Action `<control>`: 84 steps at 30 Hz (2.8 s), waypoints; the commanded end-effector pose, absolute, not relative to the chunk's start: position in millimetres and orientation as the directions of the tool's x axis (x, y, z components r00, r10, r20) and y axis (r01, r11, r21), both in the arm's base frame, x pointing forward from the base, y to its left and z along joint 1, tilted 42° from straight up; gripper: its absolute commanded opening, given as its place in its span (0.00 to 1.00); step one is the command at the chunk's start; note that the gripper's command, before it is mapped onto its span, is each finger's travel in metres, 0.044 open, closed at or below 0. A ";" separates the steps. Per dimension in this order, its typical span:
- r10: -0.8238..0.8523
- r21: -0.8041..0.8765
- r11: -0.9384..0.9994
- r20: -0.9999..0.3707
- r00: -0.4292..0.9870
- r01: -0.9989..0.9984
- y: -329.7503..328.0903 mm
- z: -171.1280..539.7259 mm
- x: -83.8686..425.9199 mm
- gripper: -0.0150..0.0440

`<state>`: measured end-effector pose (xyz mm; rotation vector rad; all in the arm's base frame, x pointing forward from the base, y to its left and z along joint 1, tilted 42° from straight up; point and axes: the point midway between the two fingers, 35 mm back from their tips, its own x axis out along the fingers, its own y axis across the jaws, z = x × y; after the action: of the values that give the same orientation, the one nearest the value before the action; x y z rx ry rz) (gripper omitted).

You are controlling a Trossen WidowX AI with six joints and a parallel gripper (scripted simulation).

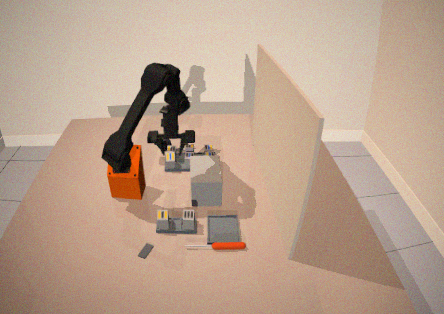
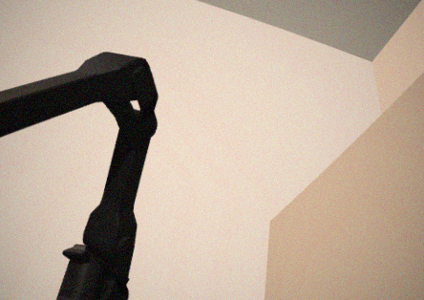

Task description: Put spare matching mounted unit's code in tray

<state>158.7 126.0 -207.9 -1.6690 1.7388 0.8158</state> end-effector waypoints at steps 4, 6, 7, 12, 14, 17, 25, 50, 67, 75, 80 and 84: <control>-0.646 0.036 0.020 -0.762 -0.041 -0.999 122.4 -209.0 157.3 0.76; -0.646 0.036 0.020 -0.762 -0.041 -0.999 122.4 -209.0 157.3 0.76; -0.646 0.036 0.020 -0.762 -0.041 -0.999 122.4 -209.0 157.3 0.76; -0.646 0.036 0.020 -0.762 -0.041 -0.999 122.4 -209.0 157.3 0.76; -0.646 0.036 0.020 -0.762 -0.041 -0.999 122.4 -209.0 157.3 0.76; -0.646 0.036 0.020 -0.762 -0.041 -0.999 122.4 -209.0 157.3 0.76; -0.643 0.035 0.026 -0.765 -0.044 -0.999 123.8 -208.7 157.2 0.58; -0.643 0.037 0.023 -0.765 -0.043 -0.999 150.7 -180.3 160.6 0.25; -0.645 0.038 0.015 -0.763 -0.039 -0.999 184.6 -136.5 163.0 0.25; -0.644 0.040 0.020 -0.764 -0.043 -0.999 215.9 -88.4 164.7 0.25; -0.643 0.038 0.022 -0.765 -0.043 -0.999 216.3 -86.8 165.6 0.25; -0.622 0.007 0.055 -0.782 -0.040 -0.998 209.9 -76.9 184.5 0.25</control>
<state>168.8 213.4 -87.8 -1.6722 1.7412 0.8192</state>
